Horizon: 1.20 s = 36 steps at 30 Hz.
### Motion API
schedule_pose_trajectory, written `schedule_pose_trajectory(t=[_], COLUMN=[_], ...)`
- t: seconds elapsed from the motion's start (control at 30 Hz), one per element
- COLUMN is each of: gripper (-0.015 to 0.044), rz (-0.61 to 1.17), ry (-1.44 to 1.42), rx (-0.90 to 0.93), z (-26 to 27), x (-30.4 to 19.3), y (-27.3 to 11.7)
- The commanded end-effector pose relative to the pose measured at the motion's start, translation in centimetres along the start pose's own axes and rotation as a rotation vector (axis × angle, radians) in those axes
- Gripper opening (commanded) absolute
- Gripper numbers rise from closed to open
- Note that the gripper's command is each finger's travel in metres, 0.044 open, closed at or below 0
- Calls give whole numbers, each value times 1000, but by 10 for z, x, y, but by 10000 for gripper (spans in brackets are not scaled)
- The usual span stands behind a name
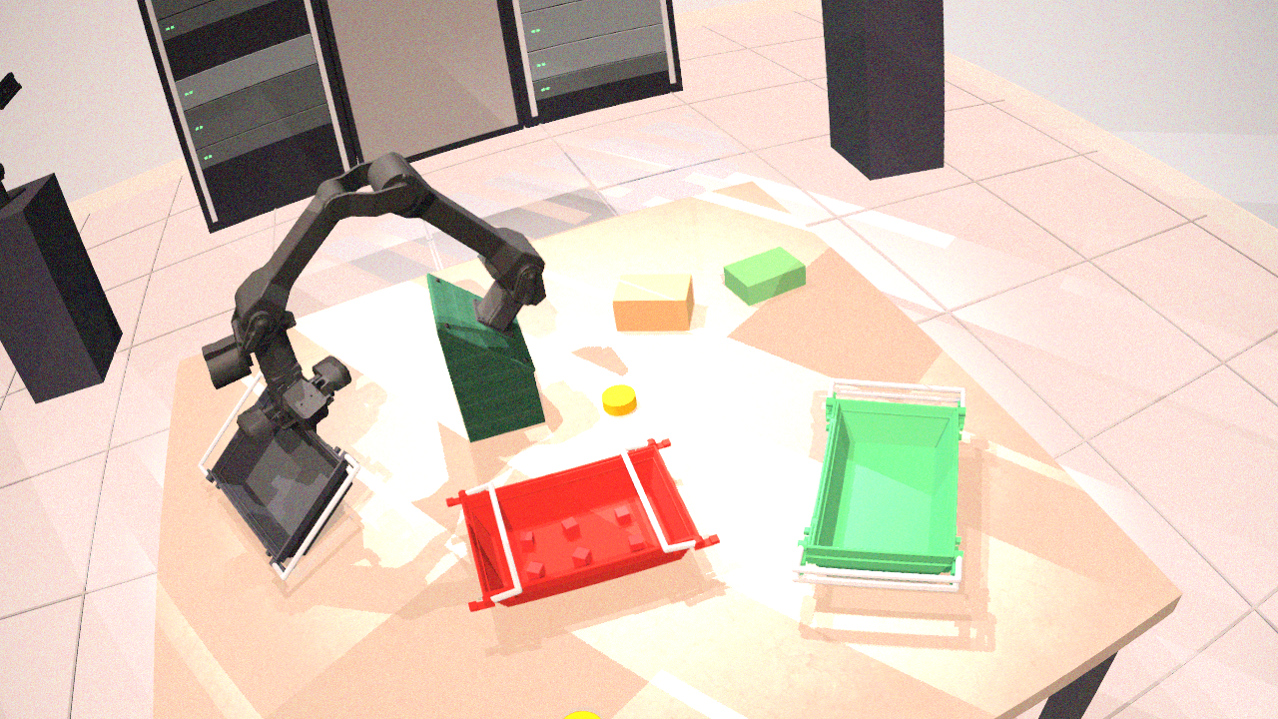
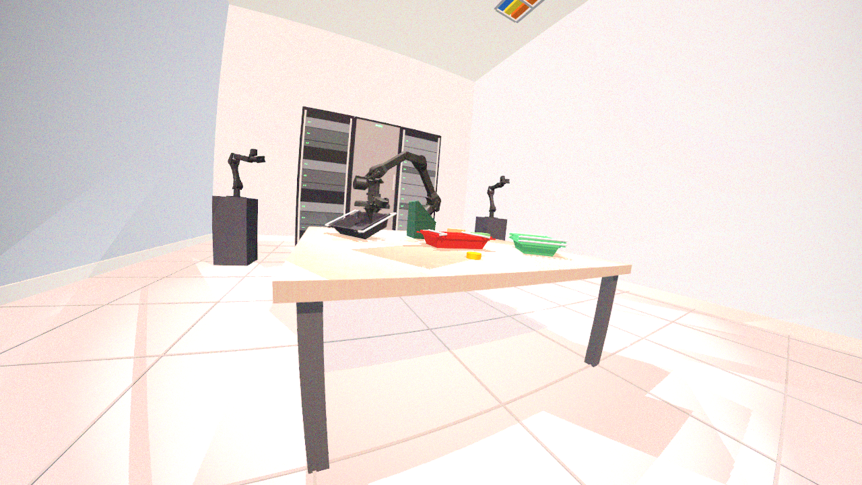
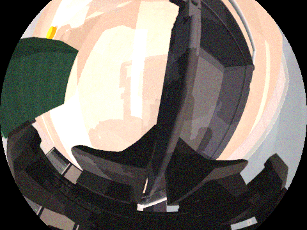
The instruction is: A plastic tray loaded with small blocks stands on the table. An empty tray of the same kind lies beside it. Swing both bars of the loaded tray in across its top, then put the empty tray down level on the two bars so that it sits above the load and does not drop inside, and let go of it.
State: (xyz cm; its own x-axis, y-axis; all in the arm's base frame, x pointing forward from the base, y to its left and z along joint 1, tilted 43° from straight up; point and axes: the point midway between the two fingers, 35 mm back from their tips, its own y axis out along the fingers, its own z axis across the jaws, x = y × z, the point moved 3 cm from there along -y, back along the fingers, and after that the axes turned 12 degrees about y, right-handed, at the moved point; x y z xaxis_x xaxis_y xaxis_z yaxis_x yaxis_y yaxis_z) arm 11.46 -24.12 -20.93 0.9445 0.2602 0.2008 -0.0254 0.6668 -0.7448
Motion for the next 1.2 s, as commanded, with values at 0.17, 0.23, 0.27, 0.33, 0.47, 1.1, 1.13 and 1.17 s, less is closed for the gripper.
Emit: schedule_pose_trajectory(t=[0.17, 0.23, 0.27, 0.33, 0.47, 1.1, 1.13, 1.17], gripper=[0, 0, 0, 0, 0, 0, 0, 0], rz=[3, 3, 3, 3, 3, 4, 4, 4], ry=[-2, -2, -2, -2, -1, -1, -1, -1], rx=[-5, -5, -5, -5, -5, -5, -5, -5], z=[-1, -1, -2, -1, 3, 5, 5, 5], x=[-1, -1, -1, -1, -1, -1, -1, -1], y=[-26, -40, -48, -64, -98, -110, -110, -110])
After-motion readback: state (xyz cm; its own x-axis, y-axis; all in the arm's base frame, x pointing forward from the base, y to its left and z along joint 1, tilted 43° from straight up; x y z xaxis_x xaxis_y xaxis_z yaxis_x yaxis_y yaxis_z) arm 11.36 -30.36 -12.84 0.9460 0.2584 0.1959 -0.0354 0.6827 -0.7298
